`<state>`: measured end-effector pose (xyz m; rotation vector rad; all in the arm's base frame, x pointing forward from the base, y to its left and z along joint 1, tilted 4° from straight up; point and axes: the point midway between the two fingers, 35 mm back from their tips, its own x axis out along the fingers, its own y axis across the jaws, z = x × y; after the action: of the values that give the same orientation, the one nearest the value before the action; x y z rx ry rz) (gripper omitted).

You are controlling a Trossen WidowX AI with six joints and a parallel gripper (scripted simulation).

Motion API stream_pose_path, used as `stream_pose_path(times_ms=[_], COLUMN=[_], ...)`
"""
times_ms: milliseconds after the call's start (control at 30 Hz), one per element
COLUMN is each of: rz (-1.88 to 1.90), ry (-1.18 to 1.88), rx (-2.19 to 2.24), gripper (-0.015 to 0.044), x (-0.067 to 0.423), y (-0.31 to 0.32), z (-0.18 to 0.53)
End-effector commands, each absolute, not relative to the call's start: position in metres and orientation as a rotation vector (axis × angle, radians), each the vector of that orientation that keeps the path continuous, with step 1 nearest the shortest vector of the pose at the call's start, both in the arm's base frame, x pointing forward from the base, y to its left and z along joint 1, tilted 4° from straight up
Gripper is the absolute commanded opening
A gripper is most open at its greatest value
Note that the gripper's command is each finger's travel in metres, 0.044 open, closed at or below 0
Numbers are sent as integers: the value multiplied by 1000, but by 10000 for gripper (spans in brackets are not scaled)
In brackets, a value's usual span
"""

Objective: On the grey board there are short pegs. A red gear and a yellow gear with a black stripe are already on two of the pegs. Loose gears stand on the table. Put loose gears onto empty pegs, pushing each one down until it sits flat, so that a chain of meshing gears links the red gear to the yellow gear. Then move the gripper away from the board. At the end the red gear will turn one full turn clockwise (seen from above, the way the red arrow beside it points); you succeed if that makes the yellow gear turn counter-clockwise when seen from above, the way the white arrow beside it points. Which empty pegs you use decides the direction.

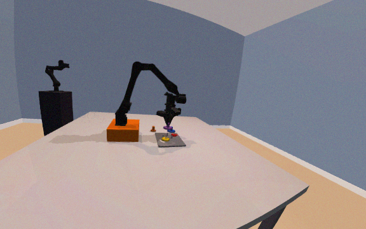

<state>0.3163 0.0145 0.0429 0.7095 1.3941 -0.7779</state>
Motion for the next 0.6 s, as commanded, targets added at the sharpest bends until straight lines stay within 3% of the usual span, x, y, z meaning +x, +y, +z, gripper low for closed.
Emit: stream_pose_path(times_ms=[0,567], rz=[-776,-681], ry=[1394,1431], rx=[702,602], gripper=[0,0], x=[316,316], y=[14,13], z=[43,27])
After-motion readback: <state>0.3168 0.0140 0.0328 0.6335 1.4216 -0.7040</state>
